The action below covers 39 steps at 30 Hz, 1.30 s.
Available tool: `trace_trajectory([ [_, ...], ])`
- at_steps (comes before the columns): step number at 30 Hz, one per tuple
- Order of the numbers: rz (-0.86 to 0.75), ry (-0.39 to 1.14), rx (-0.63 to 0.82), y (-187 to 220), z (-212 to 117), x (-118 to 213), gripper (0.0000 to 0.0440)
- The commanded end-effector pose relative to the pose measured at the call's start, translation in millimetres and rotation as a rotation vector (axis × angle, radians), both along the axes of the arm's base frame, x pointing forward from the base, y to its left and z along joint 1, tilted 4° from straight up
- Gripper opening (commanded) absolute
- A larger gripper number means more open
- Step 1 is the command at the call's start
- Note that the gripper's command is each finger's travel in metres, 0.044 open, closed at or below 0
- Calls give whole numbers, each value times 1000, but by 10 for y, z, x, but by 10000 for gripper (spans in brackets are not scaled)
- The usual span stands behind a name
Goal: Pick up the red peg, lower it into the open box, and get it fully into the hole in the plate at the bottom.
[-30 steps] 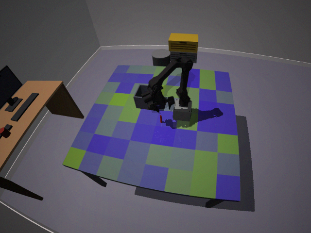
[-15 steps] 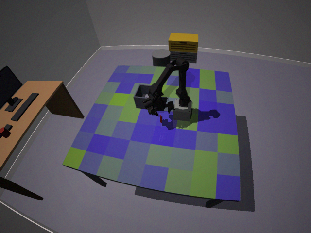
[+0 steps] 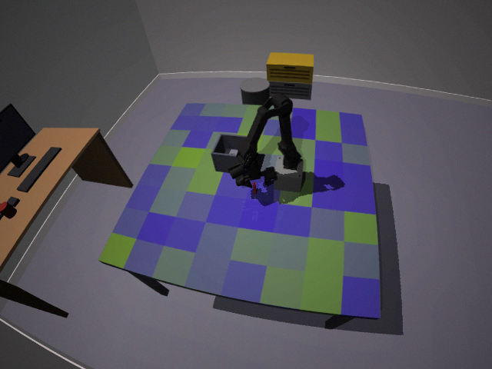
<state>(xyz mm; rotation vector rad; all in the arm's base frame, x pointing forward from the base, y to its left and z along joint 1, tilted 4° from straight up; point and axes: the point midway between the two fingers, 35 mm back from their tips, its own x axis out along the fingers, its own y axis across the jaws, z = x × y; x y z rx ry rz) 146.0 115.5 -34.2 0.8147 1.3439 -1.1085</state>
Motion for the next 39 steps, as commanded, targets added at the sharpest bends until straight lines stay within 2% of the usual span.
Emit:
trace_trajectory([
  [1,11,1,-10,-6,-87,-11,263],
  [8,43,-10,9,67,-189,32,123],
  [14,75,-22,32,137,-225,68,22],
  [27,44,-56,88,254,-60,129,0],
  [39,16,-102,152,367,167,232,0],
])
